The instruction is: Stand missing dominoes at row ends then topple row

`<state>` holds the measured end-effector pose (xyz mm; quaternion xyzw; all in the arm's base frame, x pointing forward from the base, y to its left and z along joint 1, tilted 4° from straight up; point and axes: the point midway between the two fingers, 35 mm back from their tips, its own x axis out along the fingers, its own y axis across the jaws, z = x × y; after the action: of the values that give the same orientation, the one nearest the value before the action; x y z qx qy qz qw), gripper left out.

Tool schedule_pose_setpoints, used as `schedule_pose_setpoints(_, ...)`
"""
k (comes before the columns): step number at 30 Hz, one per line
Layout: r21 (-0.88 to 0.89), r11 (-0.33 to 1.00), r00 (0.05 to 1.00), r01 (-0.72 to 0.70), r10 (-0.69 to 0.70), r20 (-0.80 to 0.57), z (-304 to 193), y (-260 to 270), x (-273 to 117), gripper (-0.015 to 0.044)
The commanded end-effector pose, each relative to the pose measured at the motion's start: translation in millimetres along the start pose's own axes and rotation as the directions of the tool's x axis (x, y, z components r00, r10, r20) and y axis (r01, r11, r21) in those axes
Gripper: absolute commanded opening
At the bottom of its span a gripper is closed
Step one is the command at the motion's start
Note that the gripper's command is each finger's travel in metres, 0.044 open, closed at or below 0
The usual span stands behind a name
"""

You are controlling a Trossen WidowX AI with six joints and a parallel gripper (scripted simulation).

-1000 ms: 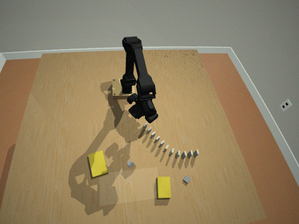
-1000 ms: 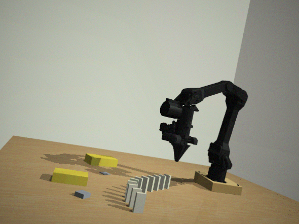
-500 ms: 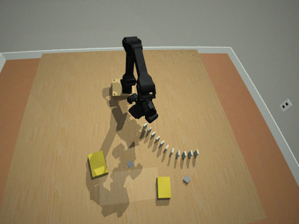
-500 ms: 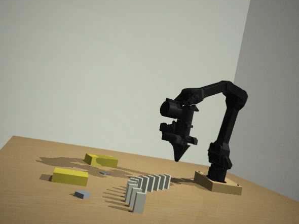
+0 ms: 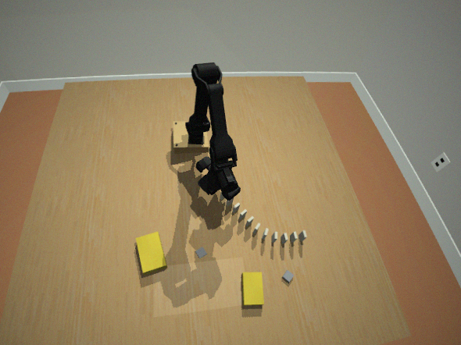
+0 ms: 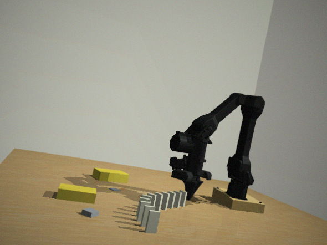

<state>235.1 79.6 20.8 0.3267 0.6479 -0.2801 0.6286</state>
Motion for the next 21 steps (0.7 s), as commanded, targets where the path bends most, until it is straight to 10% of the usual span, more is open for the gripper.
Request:
schedule_pose_setpoints(1,0.004,1.000,1.000,-0.010,0.010,0.003,1,4,0,0.0000)
schedule_pose_setpoints(21,0.003,1.000,1.000,-0.013,0.013,0.003,2,37,-1,0.0000)
